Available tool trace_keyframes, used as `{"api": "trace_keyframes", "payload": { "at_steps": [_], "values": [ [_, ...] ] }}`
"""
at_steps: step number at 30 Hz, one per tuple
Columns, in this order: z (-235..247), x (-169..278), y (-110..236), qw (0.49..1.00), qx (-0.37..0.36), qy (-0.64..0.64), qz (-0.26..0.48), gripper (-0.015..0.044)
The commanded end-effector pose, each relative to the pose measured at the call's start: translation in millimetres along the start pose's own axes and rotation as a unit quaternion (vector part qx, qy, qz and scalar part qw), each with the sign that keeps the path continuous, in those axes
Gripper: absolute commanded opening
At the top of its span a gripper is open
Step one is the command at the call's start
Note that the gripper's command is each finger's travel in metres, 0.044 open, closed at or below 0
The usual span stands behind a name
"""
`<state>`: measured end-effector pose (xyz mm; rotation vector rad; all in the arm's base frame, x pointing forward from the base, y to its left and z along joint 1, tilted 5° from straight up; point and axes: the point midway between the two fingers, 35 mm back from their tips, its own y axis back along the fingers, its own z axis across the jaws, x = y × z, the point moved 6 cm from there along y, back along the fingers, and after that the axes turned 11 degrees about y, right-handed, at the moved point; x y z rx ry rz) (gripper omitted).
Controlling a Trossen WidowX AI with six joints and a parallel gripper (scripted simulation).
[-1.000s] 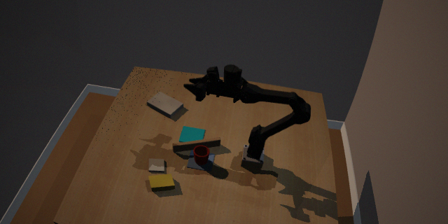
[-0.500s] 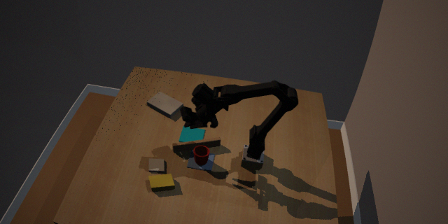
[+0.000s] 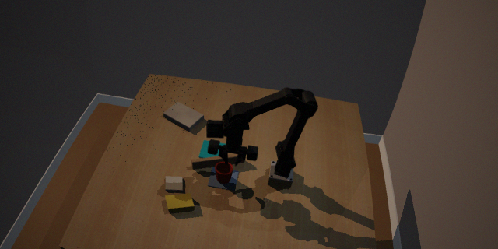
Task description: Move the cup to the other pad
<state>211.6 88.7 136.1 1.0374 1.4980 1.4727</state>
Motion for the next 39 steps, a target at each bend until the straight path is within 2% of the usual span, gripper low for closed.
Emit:
{"api": "trace_keyframes", "payload": {
  "at_steps": [1, 39],
  "values": [
    [-1, 2, 0, 1.000, 0.015, -0.016, 0.001, 0.0148],
    [-1, 3, -57, 1.000, 0.015, -0.016, 0.001, 0.0148]
  ]
}}
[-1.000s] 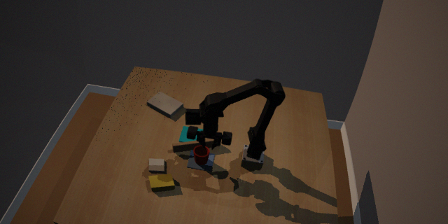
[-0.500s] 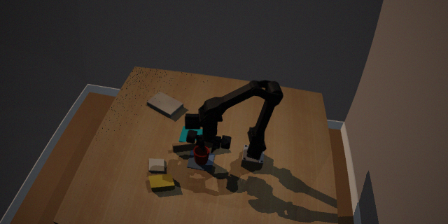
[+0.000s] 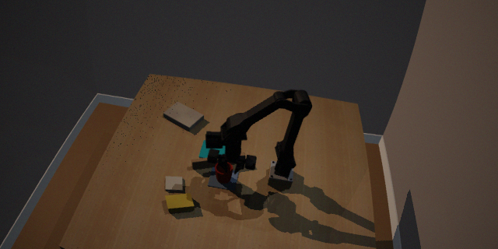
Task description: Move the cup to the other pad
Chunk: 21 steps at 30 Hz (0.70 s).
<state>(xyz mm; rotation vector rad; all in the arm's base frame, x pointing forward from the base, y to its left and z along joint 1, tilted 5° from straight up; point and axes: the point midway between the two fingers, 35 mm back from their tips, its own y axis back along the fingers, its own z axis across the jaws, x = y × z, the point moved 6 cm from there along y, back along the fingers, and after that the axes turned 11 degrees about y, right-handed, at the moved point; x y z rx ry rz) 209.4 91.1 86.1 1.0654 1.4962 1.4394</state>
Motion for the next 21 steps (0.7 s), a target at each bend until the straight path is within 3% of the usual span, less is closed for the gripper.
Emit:
{"api": "trace_keyframes", "payload": {
  "at_steps": [1, 11, 14, 21],
  "values": [
    [-1.7, 0.3, -8.2, 1.000, 0.005, -0.002, 0.001, 0.0148],
    [-2.5, 0.3, -13.7, 1.000, 0.005, -0.002, 0.001, 0.0148],
    [-1.9, 0.0, -12.0, 1.000, 0.003, 0.000, 0.000, 0.0069],
    [-1.9, 0.0, -12.0, 1.000, 0.003, 0.000, 0.000, 0.0022]
  ]
}}
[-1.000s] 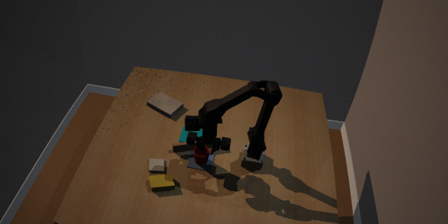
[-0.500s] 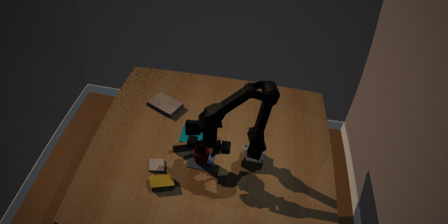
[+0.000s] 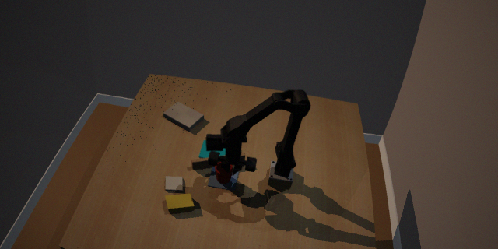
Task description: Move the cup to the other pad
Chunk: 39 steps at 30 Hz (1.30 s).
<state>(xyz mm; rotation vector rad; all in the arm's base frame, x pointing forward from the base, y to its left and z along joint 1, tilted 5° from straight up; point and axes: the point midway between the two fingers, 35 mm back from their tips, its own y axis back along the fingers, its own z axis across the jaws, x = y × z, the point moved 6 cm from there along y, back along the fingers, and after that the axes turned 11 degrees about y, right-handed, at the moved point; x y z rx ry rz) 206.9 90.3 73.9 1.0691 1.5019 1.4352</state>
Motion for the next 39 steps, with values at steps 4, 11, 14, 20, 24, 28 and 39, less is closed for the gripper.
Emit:
{"api": "trace_keyframes", "payload": {
  "at_steps": [4, 11, 14, 20, 24, 28, 39],
  "values": [
    [0, 0, 0, 1.000, -0.001, 0.000, 0.000, 0.0000],
    [1, 0, 8, 1.000, 0.000, 0.000, 0.000, 0.0000],
    [2, 0, 17, 1.000, 0.000, 0.000, 0.000, 0.0000],
    [3, 0, 36, 1.000, 0.000, -0.001, 0.001, 0.0000],
    [4, 0, 48, 1.000, 0.001, -0.001, 0.001, 0.0000],
    [4, -1, 61, 1.000, 0.001, -0.002, 0.001, 0.0000],
    [3, -2, 69, 1.000, 0.002, -0.004, 0.000, 0.0000]
  ]
}}
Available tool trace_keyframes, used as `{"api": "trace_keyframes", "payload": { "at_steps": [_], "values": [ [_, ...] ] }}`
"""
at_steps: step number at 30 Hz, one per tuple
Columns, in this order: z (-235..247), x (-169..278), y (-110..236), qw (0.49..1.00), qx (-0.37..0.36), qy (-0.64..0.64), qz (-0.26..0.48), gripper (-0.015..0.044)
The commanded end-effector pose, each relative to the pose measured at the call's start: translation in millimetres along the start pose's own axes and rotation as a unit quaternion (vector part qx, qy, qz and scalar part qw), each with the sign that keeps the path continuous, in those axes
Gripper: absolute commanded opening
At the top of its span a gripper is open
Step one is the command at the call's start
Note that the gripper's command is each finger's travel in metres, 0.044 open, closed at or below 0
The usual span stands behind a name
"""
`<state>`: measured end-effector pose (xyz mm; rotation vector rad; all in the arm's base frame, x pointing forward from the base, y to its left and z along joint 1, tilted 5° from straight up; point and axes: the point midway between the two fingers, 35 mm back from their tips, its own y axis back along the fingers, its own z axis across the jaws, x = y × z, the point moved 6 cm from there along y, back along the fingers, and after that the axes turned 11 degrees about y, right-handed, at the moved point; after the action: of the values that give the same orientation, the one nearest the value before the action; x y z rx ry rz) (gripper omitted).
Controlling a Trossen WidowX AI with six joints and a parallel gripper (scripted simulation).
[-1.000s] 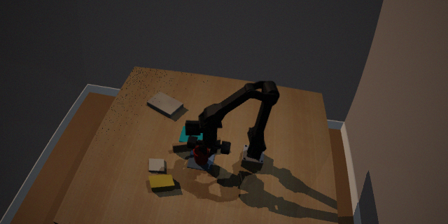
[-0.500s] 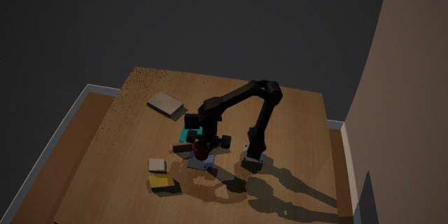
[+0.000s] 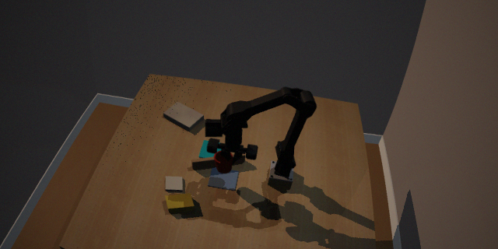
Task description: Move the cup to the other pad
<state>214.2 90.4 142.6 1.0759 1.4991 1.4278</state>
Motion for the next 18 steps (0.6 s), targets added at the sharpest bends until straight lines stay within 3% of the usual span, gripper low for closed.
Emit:
{"api": "trace_keyframes", "payload": {
  "at_steps": [1, 18],
  "values": [
    [0.0, 0.0, -0.3, 1.000, 0.000, 0.000, 0.000, 0.0000],
    [1.1, -4.0, -0.1, 1.000, 0.000, 0.000, 0.000, 0.0000]
  ]
}}
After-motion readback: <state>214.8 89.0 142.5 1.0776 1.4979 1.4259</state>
